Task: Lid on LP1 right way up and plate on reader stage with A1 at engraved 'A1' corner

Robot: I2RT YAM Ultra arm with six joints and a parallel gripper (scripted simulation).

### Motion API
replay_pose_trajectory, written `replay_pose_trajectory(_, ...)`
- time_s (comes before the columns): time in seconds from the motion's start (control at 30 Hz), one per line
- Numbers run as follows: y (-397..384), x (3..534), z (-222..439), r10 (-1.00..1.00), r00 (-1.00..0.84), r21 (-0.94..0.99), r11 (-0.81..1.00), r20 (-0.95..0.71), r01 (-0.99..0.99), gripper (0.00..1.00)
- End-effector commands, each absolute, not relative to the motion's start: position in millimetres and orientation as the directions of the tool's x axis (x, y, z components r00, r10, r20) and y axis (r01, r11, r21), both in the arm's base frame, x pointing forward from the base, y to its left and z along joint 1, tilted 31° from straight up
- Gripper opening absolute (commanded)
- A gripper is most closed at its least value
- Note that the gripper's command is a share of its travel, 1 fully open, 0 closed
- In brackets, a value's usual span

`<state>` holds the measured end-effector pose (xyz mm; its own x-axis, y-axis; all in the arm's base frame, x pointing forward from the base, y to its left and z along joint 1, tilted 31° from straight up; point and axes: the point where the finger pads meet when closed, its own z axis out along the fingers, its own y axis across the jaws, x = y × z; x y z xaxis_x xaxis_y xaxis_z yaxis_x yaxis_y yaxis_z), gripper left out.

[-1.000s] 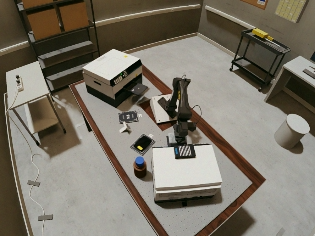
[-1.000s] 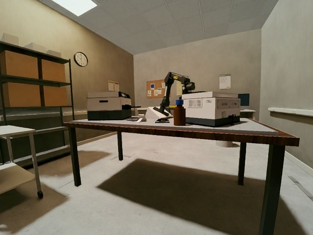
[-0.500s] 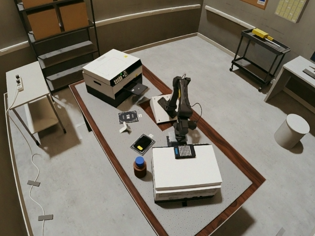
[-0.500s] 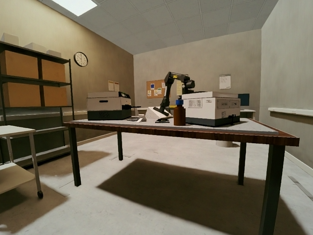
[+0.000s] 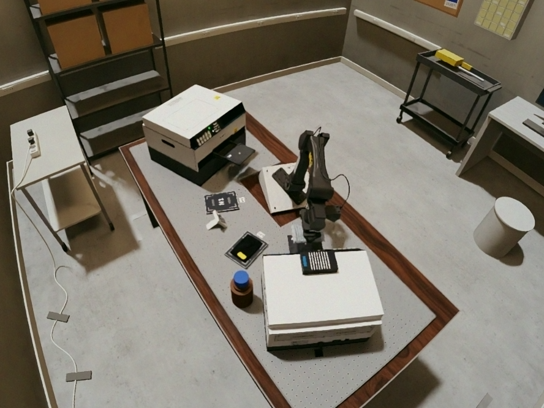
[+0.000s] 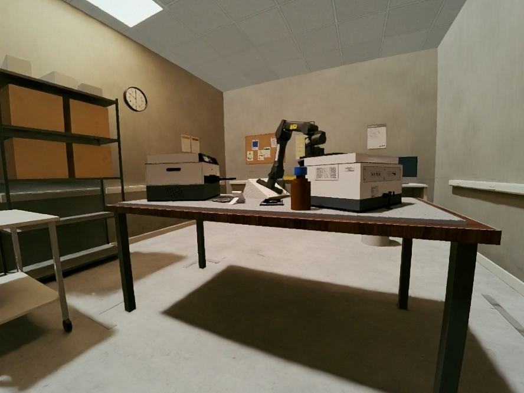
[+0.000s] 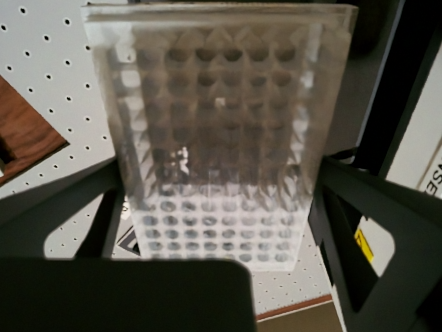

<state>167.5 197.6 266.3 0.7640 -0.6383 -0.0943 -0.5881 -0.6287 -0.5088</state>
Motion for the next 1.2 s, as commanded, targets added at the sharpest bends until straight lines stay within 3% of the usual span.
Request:
replay_pose_trajectory(0.0, 190, 160, 288, -0.628, 0.772, -0.545, -0.615, -0.101, -0.571, 0.86)
replay_pose_trajectory(1.17, 187, 162, 311, -0.631, 0.770, -0.587, -0.589, -0.094, -0.555, 0.86)
